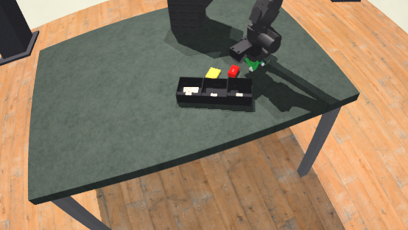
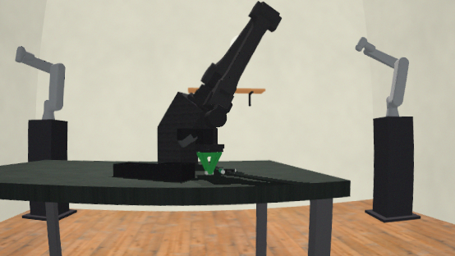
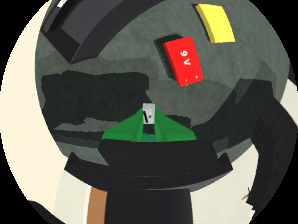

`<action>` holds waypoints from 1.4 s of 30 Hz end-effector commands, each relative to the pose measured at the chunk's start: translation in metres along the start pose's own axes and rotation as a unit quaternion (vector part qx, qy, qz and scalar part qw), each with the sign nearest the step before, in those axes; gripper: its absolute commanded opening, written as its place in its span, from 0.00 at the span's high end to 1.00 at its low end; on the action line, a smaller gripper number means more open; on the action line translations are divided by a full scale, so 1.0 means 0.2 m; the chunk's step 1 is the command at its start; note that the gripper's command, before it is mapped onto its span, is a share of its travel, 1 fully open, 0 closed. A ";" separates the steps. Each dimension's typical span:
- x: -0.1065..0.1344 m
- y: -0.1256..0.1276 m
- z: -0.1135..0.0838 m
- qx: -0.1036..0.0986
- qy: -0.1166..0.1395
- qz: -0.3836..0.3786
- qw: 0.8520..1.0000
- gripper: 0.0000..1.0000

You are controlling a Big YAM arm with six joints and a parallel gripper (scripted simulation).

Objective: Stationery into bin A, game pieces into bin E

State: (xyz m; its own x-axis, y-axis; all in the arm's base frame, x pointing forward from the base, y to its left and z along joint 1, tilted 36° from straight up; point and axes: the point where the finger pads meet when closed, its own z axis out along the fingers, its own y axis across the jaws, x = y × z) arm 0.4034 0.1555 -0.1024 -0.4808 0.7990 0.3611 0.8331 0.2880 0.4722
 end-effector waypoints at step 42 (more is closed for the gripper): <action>-0.01 0.01 -0.32 -0.007 -0.005 -0.002 1.000 0.91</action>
State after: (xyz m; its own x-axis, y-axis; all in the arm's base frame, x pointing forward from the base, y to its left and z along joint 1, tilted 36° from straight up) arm 0.3860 0.1214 -0.0552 -0.4801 0.8011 0.3574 0.8321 0.2869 0.4747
